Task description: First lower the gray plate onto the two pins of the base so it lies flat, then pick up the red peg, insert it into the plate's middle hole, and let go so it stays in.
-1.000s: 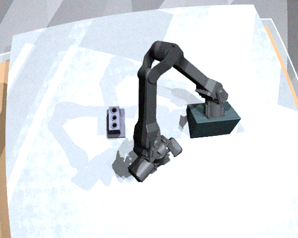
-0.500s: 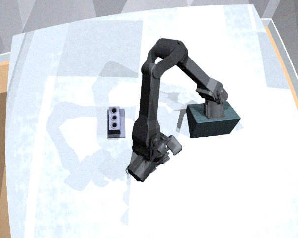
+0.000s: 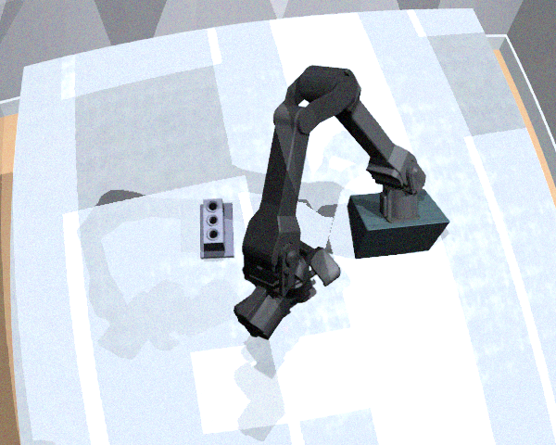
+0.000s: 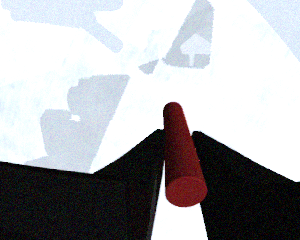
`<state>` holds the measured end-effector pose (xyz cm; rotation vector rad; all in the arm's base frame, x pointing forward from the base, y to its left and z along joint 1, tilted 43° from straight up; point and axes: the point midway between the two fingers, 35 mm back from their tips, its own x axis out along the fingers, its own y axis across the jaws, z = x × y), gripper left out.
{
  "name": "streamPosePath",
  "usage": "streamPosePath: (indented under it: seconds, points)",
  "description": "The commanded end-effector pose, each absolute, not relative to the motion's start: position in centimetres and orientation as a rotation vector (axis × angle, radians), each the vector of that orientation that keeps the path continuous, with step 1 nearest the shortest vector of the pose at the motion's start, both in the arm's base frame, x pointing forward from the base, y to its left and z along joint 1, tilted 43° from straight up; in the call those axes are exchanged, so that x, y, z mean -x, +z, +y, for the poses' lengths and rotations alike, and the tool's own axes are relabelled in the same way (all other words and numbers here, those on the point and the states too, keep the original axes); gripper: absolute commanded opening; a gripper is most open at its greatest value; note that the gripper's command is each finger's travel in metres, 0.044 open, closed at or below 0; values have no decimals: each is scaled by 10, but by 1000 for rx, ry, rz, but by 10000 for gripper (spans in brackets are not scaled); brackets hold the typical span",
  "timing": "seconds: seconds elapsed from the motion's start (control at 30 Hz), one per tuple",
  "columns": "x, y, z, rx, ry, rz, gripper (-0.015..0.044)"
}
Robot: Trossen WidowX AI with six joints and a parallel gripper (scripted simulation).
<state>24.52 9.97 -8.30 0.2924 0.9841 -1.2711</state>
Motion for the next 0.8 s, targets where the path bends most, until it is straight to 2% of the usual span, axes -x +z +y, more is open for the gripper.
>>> streamPosePath:
  seconds: [0.0, 0.77]
  points:
    - [-245, -83, 97, -286, -1275, 988, 0]
    - [-283, -55, 70, -326, -1272, 1002, 0]
